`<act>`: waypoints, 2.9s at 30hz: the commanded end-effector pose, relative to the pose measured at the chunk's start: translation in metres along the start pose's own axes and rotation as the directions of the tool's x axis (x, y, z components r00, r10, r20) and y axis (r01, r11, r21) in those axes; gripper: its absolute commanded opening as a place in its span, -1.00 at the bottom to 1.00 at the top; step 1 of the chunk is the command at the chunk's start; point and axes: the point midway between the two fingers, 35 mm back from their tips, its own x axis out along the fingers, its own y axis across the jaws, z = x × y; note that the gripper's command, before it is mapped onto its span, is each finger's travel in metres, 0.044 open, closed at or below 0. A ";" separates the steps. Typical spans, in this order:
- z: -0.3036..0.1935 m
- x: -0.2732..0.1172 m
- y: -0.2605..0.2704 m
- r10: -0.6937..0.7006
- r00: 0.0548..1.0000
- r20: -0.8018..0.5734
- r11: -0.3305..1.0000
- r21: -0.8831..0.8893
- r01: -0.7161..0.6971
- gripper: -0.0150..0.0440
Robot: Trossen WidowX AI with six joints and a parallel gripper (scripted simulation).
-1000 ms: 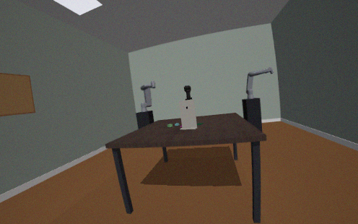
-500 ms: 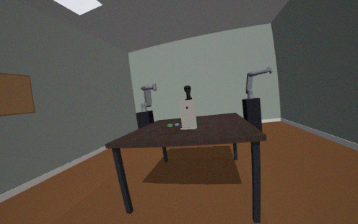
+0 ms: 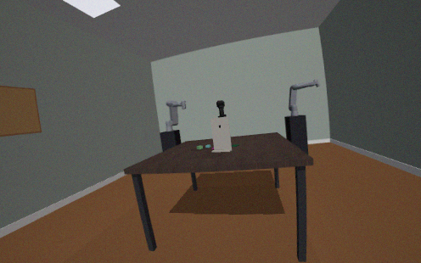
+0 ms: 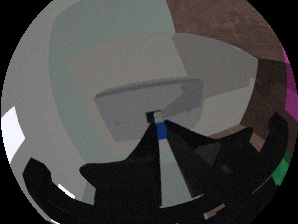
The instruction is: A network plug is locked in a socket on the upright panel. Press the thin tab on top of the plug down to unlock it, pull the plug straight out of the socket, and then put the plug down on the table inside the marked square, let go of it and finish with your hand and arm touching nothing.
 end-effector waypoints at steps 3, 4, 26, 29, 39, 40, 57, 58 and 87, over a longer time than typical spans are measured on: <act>-0.001 -0.005 0.000 -0.001 1.000 0.000 1.000 -0.005 0.001 -0.49; -0.002 -0.006 0.000 -0.001 1.000 0.000 1.000 -0.005 0.001 -0.49; -0.007 -0.021 -0.001 -0.002 1.000 0.000 1.000 -0.005 0.002 -0.49; -0.008 -0.023 -0.001 -0.002 1.000 0.000 1.000 -0.005 0.002 -0.49; -0.011 -0.030 -0.001 -0.003 1.000 0.000 1.000 -0.004 0.003 -0.49; -0.011 -0.031 -0.001 -0.003 1.000 0.000 1.000 -0.004 0.003 -0.49; -0.015 -0.041 -0.001 -0.004 1.000 0.000 1.000 -0.004 0.004 -0.49; -0.016 -0.042 -0.001 -0.004 1.000 0.000 1.000 -0.004 0.004 -0.49; -0.022 -0.053 0.007 -0.006 1.000 -0.002 1.000 0.000 0.006 -0.49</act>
